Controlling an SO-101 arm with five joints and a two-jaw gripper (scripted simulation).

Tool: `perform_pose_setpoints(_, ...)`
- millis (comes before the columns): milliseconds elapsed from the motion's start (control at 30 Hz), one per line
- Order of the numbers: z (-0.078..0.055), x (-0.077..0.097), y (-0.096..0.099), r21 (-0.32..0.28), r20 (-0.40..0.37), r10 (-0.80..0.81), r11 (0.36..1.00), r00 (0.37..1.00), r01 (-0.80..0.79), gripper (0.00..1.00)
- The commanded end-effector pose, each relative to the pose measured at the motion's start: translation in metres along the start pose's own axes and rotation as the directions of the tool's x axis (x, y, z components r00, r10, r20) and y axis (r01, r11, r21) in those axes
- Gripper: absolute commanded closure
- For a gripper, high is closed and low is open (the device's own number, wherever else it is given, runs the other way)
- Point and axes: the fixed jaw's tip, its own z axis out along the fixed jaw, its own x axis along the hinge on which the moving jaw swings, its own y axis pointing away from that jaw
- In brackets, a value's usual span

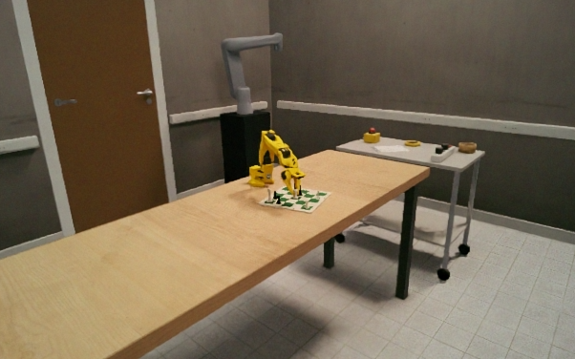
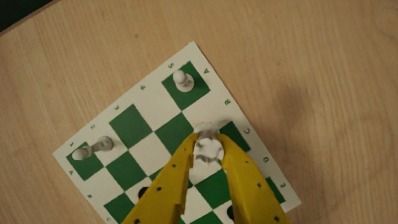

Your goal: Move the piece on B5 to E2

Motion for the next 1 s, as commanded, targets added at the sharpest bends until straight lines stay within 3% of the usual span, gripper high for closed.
perform_pose_setpoints(0,-0.011,-0.008,-0.003,0.005,0.019,0.01,1.0,1.0,-0.01,1.0)
perform_pose_setpoints(267,-0.019,-0.013,-0.003,0.005,0.019,0.01,1.0,1.0,-0.01,1.0)
perform_pose_setpoints(633,-0.021,-0.013,-0.003,0.005,0.019,0.01,1.0,1.0,-0.01,1.0)
perform_pose_setpoints(967,-0.027,-0.002,-0.001,0.002,0.017,0.005,1.0,1.0,-0.005,1.0)
